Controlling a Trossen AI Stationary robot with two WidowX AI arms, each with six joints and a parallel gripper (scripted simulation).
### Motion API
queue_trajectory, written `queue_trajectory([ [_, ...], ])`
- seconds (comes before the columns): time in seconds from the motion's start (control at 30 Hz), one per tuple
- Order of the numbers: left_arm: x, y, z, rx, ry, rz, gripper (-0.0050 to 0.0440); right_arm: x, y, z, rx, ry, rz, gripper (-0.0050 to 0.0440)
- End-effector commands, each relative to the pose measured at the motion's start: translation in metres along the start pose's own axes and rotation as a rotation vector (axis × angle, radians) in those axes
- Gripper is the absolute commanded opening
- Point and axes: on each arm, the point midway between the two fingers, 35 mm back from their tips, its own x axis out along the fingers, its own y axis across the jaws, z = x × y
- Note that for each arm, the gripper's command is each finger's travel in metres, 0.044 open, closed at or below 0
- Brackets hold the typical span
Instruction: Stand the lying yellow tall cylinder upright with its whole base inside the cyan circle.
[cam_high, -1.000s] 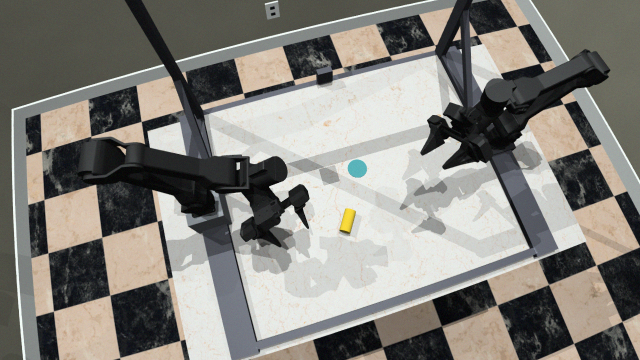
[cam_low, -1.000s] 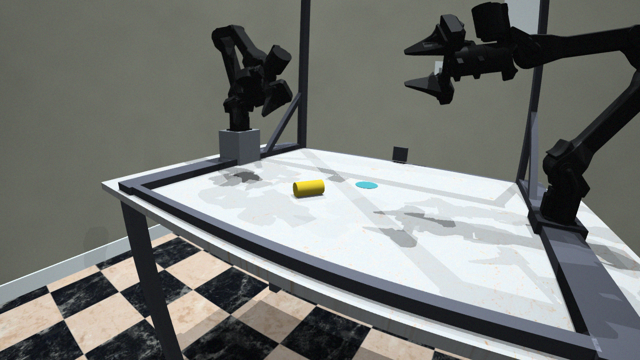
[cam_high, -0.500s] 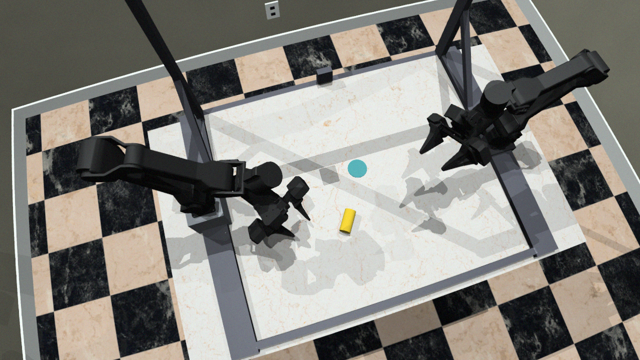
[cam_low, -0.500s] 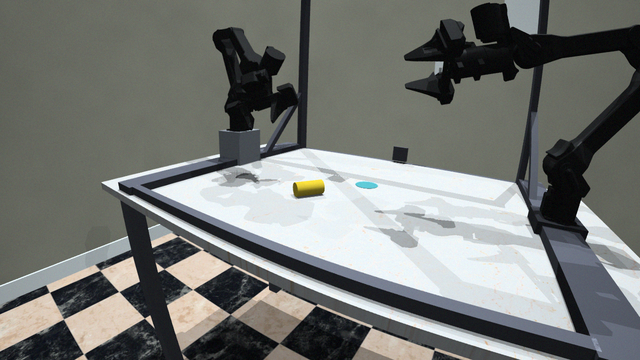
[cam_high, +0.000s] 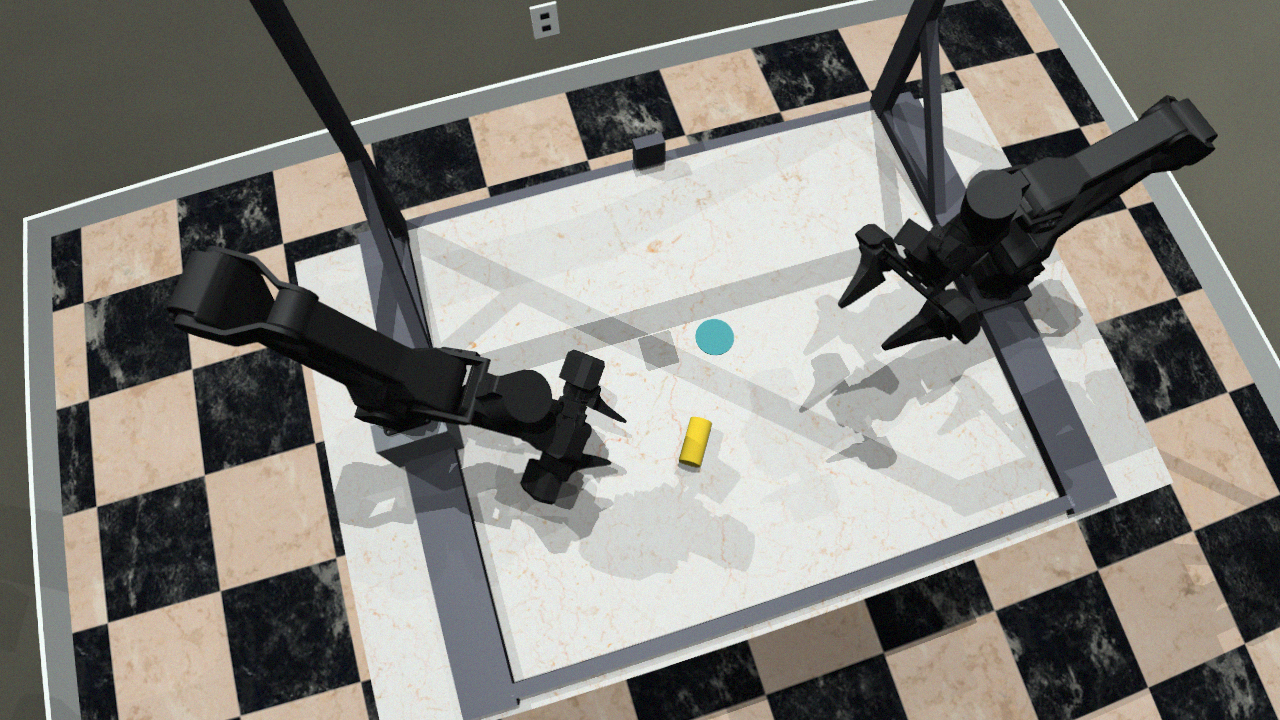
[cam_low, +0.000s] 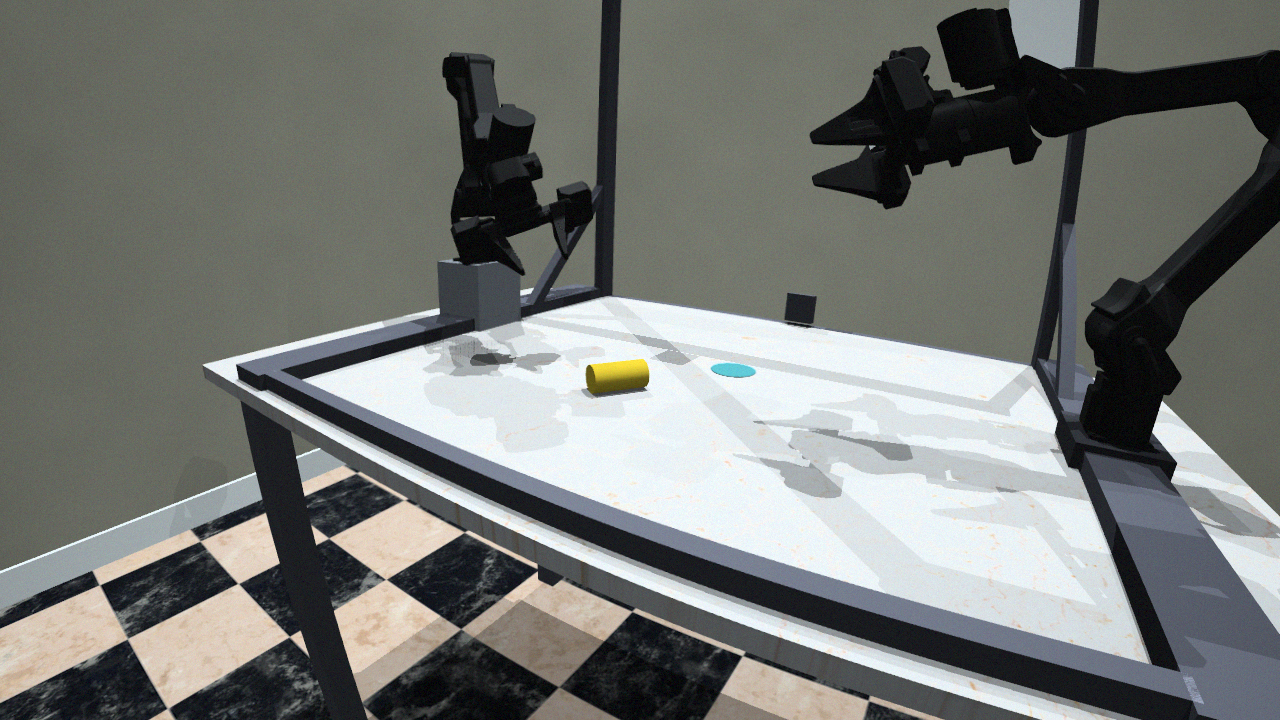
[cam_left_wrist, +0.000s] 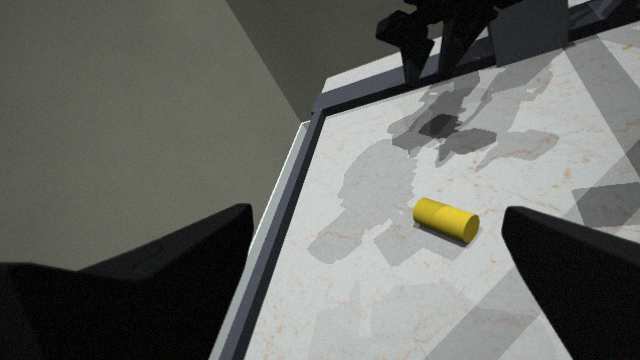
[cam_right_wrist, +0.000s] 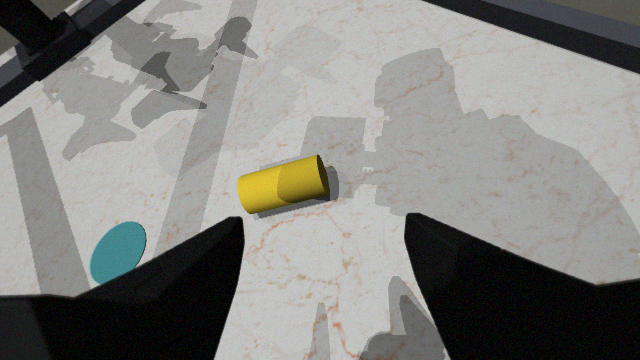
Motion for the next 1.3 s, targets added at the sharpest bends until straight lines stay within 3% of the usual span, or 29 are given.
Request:
queue_trajectory([
  [0.0, -0.003, 0.008, 0.01, -0.063, -0.019, 0.006, 0.04, 0.008, -0.006, 0.005, -0.091, -0.008, 0.072, 0.0265],
  [0.67, -0.003, 0.001, -0.007, -0.296, 0.048, -0.065, 0.04, 0.059, -0.028, 0.02, -0.565, 0.076, 0.366, 0.0265],
  [1.27, -0.008, -0.013, -0.017, -0.29, 0.025, -0.112, 0.04, 0.096, -0.027, 0.02, -0.875, 0.195, 0.618, 0.0265],
])
